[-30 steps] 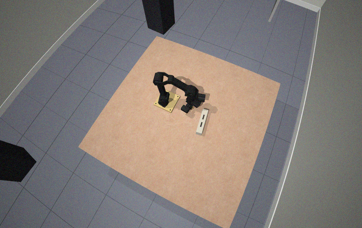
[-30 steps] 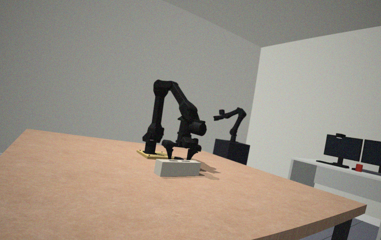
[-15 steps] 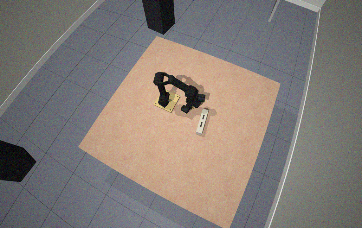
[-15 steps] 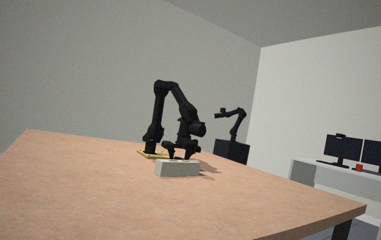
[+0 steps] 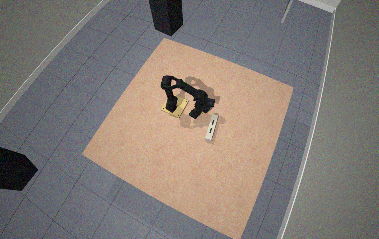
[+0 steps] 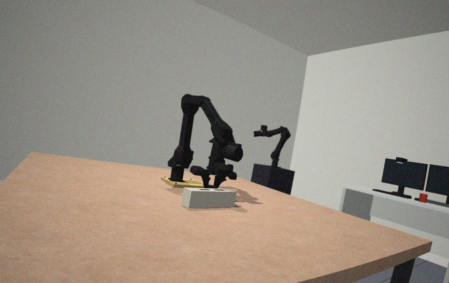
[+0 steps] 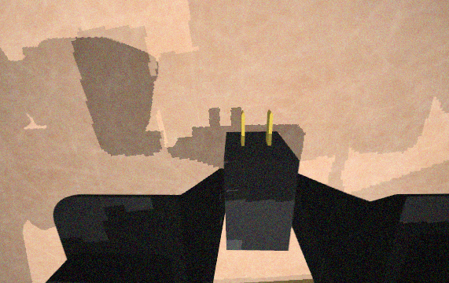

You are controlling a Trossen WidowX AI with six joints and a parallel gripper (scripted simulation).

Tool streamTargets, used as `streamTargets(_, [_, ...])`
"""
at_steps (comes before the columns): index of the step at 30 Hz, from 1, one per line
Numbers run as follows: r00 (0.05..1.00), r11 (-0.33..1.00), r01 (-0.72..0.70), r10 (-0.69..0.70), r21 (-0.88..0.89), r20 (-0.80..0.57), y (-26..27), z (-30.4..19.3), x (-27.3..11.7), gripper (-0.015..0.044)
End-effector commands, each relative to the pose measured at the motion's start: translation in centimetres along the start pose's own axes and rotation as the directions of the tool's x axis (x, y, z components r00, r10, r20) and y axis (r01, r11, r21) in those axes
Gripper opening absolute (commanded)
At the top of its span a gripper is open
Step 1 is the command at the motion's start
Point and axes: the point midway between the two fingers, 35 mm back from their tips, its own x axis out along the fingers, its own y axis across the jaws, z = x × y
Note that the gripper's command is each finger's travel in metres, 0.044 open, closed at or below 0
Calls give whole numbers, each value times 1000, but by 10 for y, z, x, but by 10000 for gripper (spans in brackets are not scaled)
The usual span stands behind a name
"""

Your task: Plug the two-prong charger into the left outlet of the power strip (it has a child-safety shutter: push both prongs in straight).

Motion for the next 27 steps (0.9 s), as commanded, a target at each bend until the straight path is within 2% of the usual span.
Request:
streamTargets(1, [1000, 1000, -2, 2, 0, 3, 1, 1, -9, 0])
streamTargets(13, [1000, 1000, -1, 1, 2, -6, -1, -8, -55, 0])
streamTargets(27, [1000, 998, 3, -3, -55, -1, -15, 3, -46, 0])
